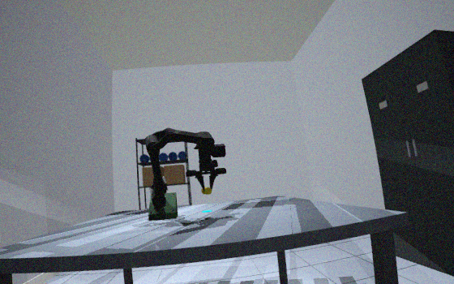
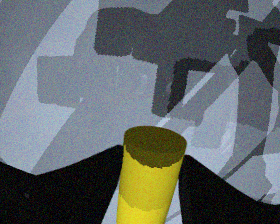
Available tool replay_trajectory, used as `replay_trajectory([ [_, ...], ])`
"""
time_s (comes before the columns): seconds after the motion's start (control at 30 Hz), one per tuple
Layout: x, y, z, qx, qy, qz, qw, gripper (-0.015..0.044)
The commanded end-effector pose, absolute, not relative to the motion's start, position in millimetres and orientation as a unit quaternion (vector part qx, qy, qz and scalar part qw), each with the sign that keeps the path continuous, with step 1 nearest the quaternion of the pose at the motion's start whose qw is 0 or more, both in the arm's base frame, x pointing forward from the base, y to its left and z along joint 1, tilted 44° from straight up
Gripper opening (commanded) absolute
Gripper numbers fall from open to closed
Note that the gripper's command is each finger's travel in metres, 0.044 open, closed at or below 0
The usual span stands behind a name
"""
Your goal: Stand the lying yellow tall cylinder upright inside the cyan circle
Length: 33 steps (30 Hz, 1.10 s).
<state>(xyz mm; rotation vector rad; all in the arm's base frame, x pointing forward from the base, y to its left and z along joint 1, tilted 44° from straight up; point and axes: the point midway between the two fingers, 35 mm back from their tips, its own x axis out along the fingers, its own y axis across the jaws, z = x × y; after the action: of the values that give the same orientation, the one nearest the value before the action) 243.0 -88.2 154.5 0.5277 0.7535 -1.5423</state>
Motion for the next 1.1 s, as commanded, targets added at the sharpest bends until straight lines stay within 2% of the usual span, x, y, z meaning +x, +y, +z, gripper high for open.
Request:
replay_trajectory([
  [0.0,249.6,-79.5,149.4,0.207,0.359,-0.652,0.635,0.0105],
  [1.07,277.6,-7.5,92.4,-0.068,0.602,-0.431,0.669,0.0105],
])
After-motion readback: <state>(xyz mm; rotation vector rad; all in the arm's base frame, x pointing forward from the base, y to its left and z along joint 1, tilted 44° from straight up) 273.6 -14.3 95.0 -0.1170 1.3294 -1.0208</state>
